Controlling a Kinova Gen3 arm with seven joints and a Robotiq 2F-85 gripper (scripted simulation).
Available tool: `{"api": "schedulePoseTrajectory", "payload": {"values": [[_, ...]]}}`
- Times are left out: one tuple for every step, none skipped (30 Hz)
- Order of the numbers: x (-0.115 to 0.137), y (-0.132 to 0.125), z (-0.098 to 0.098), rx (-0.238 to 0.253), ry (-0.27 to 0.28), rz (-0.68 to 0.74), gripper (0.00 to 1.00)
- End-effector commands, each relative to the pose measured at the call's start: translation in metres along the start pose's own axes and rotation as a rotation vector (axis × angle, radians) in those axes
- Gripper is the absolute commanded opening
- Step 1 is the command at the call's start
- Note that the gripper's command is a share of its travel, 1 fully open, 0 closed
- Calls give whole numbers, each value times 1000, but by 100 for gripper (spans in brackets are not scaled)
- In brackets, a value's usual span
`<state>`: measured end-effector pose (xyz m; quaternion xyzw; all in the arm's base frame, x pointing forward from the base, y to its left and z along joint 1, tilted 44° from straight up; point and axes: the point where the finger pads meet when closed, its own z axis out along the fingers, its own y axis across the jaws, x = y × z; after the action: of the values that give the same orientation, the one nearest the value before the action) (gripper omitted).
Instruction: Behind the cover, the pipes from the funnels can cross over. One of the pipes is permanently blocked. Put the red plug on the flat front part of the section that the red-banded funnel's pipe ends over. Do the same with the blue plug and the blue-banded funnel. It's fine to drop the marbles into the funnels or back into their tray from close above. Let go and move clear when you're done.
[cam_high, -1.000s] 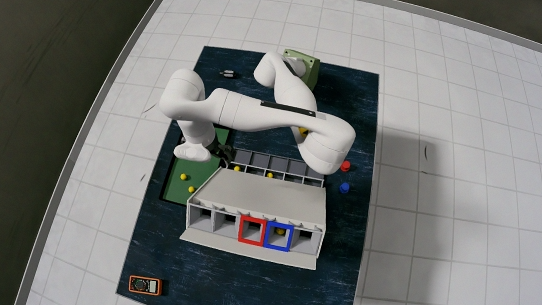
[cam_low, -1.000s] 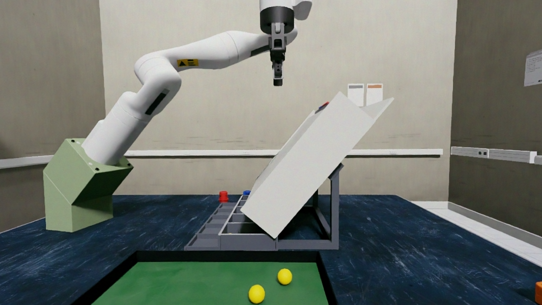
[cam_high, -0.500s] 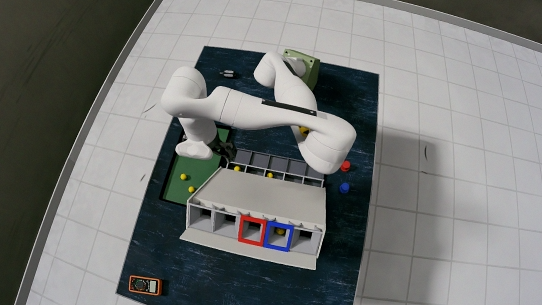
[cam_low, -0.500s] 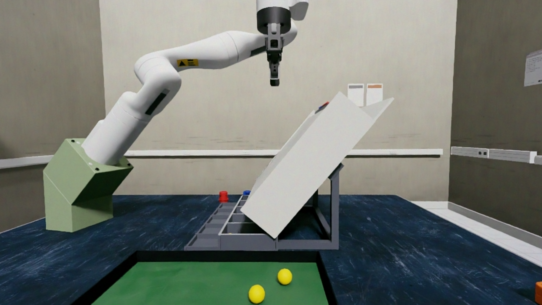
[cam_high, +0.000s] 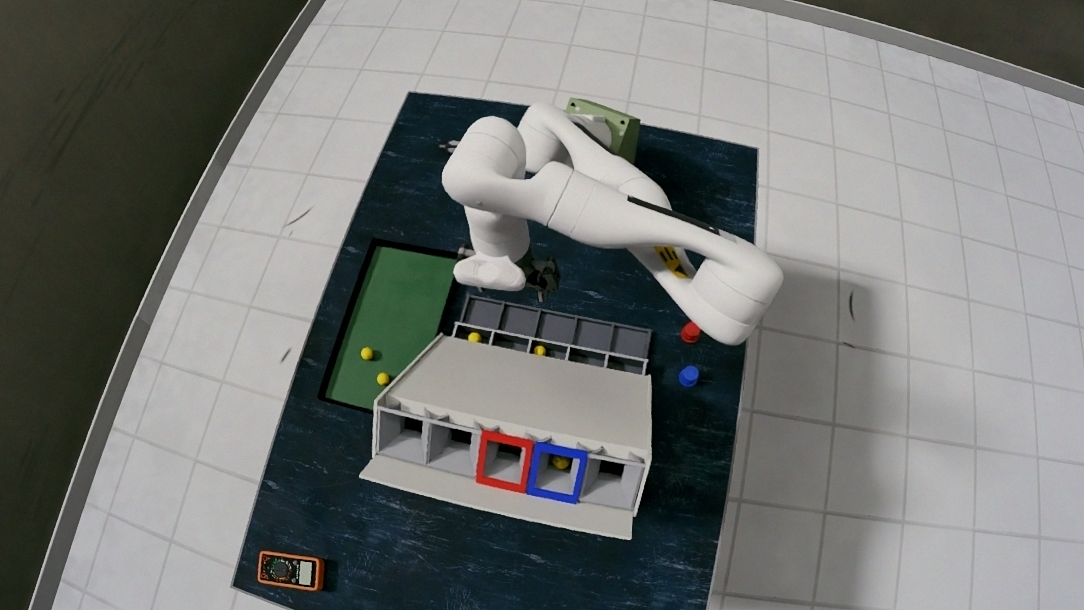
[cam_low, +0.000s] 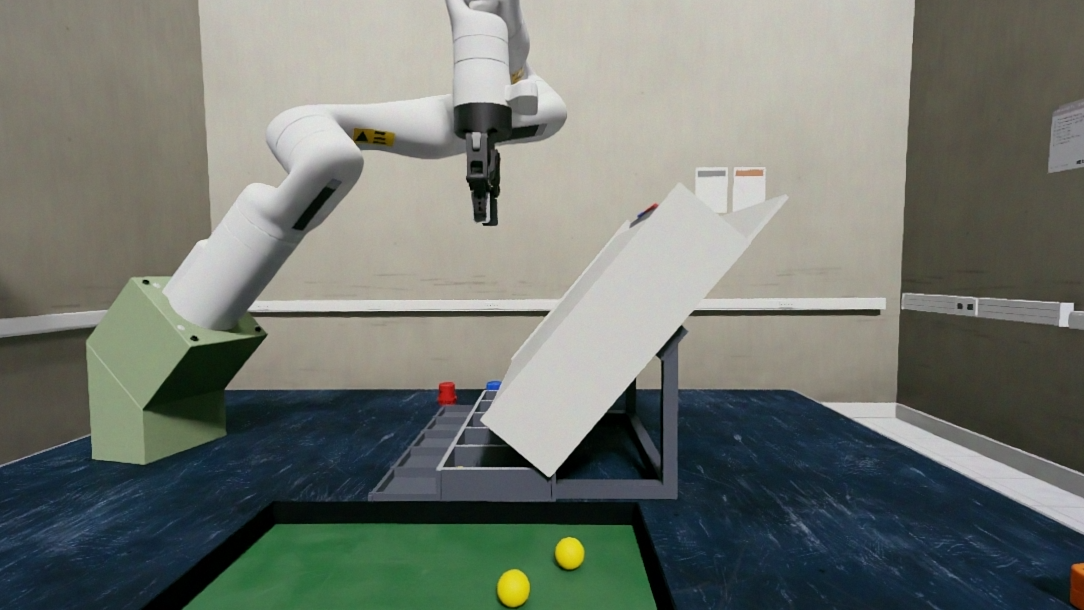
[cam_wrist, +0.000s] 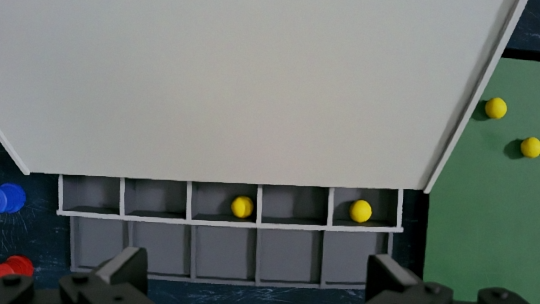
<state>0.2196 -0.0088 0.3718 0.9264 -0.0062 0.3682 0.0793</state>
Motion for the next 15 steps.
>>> {"api": "schedulePoseTrajectory", "payload": {"values": [[-43, -47, 28, -42, -15, 2, 100], [-44, -48, 28, -42, -15, 2, 100], [-44, -48, 28, -42, -15, 2, 100], [-44, -48, 28, -42, -15, 2, 100], [-44, -48, 28, -42, -15, 2, 100], [-44, -48, 28, -42, -15, 2, 100], [-44, -48, 28, -42, -15, 2, 100], [-44, -48, 28, -42, -15, 2, 100], [-44, -48, 28, -42, -15, 2, 100], [-44, -48, 28, -42, -15, 2, 100], [-44, -48, 28, -42, -15, 2, 100], [-44, -48, 28, -42, -15, 2, 100], [-44, -48, 28, -42, -15, 2, 100], [-44, -48, 28, -42, -15, 2, 100], [-44, -48, 28, -42, -15, 2, 100]]}}
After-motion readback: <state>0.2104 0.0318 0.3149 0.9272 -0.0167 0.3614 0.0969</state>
